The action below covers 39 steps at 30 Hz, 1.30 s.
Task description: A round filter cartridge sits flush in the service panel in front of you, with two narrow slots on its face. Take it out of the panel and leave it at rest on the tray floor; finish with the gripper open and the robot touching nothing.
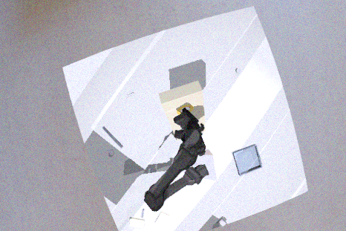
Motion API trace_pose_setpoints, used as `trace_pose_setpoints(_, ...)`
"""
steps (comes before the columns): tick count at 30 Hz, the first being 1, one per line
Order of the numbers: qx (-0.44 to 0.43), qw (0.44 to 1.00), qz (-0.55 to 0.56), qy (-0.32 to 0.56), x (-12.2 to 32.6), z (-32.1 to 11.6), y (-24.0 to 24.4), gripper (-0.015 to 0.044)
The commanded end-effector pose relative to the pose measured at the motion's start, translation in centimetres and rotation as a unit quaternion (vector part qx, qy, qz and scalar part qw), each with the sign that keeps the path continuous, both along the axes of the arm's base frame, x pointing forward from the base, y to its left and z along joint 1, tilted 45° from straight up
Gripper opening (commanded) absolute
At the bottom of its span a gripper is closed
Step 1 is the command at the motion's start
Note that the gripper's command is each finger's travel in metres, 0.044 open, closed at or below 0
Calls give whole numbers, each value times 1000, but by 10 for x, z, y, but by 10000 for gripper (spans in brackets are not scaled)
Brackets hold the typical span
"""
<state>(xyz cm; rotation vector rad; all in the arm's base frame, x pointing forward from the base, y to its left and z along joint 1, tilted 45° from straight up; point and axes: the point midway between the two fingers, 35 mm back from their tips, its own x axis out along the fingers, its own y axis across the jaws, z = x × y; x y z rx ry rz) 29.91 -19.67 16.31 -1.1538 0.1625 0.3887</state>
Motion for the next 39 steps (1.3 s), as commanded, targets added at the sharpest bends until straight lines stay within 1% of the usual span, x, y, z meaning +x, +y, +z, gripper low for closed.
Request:
trace_pose_setpoints(1, 2, 1000, -1, 3, 3, -2, 1, 104)
trace_pose_setpoints(17, 2, 1000, -1, 3, 6, -3, 2, 104)
trace_pose_setpoints(26, 2, 1000, -2, -1, 2, -1, 0, 43)
trace_pose_setpoints(28, 2, 1000, -2, -1, 2, -1, 0, 0)
trace_pose_setpoints(30, 4, 1000, -3, 0, 2, -1, 0, 0)
trace_pose_setpoints(33, 33, 999, -12, 8, 4, -2, 1, 0)
trace_pose_setpoints(39, 125, 991, -44, 31, 6, -3, 2, 0)
